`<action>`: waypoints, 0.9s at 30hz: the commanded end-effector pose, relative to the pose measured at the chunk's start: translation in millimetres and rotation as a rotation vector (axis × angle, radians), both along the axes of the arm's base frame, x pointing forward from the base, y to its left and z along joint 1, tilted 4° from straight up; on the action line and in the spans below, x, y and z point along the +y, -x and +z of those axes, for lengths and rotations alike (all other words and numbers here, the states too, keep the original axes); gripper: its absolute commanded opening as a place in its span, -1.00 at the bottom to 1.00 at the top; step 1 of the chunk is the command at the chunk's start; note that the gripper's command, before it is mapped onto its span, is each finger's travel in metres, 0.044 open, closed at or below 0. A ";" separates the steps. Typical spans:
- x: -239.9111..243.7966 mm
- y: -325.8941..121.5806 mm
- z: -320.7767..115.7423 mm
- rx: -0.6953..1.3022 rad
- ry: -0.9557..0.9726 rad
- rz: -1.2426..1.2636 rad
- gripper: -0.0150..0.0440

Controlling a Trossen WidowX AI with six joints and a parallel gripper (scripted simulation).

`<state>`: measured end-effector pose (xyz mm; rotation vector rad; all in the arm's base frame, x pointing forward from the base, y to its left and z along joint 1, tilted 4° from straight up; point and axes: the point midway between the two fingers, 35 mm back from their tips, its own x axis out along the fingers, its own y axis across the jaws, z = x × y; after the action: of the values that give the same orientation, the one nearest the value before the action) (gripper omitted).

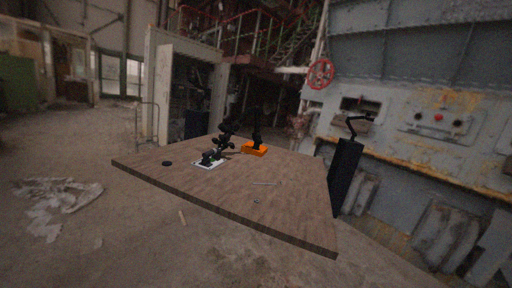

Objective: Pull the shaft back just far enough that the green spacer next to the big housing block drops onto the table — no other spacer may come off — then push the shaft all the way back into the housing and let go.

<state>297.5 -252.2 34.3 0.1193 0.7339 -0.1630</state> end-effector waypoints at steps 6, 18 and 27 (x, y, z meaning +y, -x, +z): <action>-1.0 -4.7 1.4 -0.004 -0.001 0.001 -0.49; -0.4 -1.0 -0.2 0.001 -0.003 -0.001 -0.14; -0.4 0.4 1.2 0.002 -0.003 -0.001 0.67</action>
<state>298.5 -252.5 34.1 0.1226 0.7359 -0.1628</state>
